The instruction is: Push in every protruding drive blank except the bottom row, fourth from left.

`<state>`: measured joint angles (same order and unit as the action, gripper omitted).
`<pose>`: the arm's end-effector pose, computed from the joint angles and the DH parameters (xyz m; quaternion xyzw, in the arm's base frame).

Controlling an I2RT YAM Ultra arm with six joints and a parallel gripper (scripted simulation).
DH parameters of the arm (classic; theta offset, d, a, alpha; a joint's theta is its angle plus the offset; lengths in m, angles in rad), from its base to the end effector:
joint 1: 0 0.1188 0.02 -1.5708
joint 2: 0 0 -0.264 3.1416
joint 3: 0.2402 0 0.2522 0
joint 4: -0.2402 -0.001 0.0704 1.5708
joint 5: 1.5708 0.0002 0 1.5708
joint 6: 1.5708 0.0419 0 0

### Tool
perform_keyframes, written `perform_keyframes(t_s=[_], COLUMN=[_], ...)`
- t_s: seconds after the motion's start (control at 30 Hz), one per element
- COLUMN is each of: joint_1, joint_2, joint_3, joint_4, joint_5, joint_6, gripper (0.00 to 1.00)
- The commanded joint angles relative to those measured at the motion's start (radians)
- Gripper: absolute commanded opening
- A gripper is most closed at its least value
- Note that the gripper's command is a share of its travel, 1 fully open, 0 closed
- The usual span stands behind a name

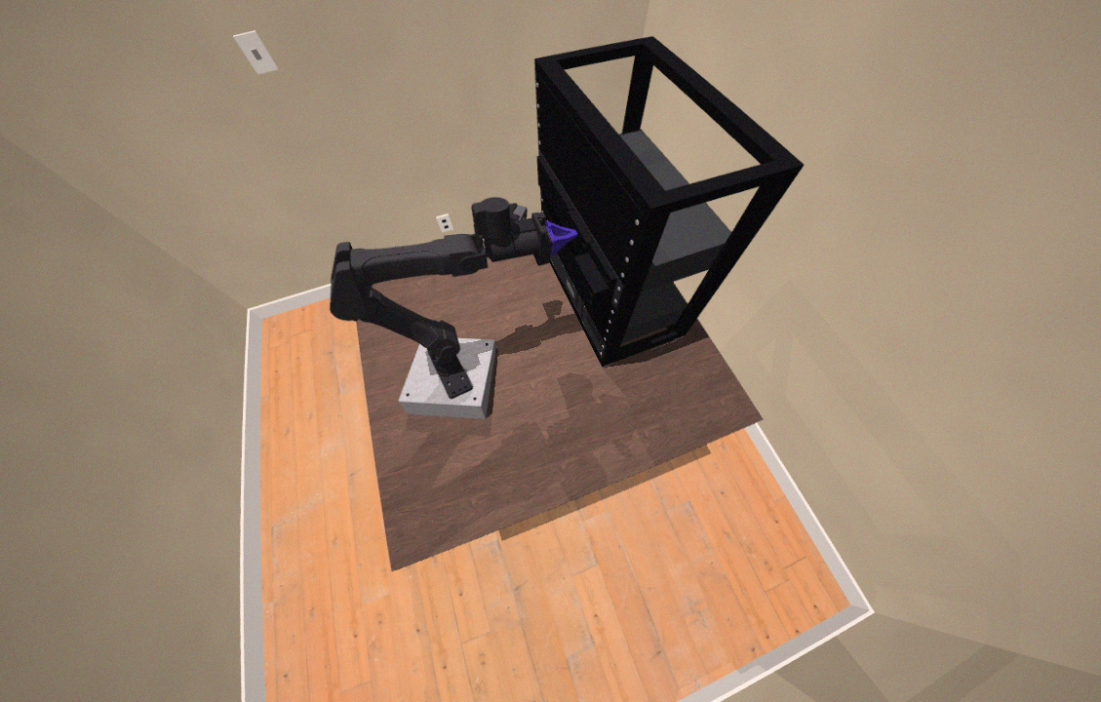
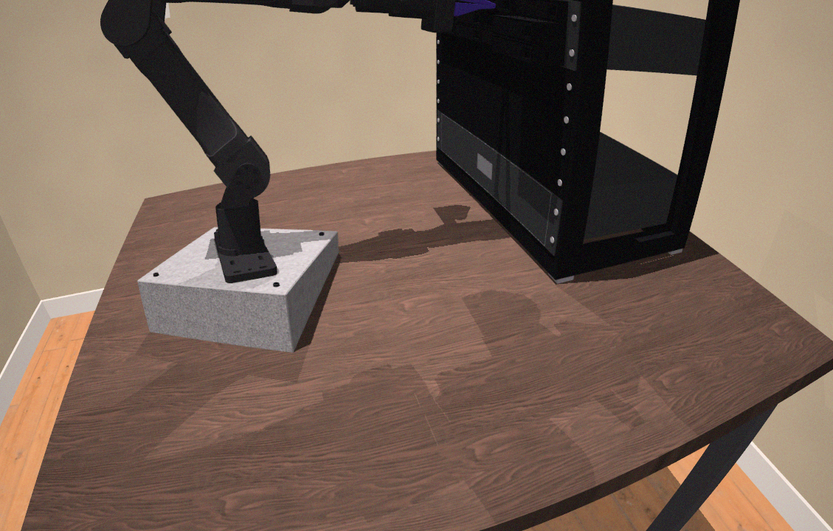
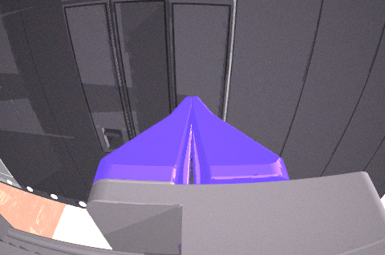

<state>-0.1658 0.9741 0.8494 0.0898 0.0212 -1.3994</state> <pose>0.2312 -0.0386 0.3621 -0.4100 0.5910 -0.4952 0.4872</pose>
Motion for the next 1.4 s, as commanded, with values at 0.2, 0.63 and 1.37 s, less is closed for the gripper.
perform_keyframes(t_s=[0.2, 0.63, 1.37], joint_1=[0.014, 0.016, 0.019], joint_2=[0.022, 0.026, 0.032], joint_3=[0.06, 0.067, 0.081], joint_4=[0.091, 0.087, 0.08], joint_5=[-0.021, -0.02, -0.017], joint_6=[0.001, 0.0, 0.0], gripper=[0.0, 0.0, 0.0])
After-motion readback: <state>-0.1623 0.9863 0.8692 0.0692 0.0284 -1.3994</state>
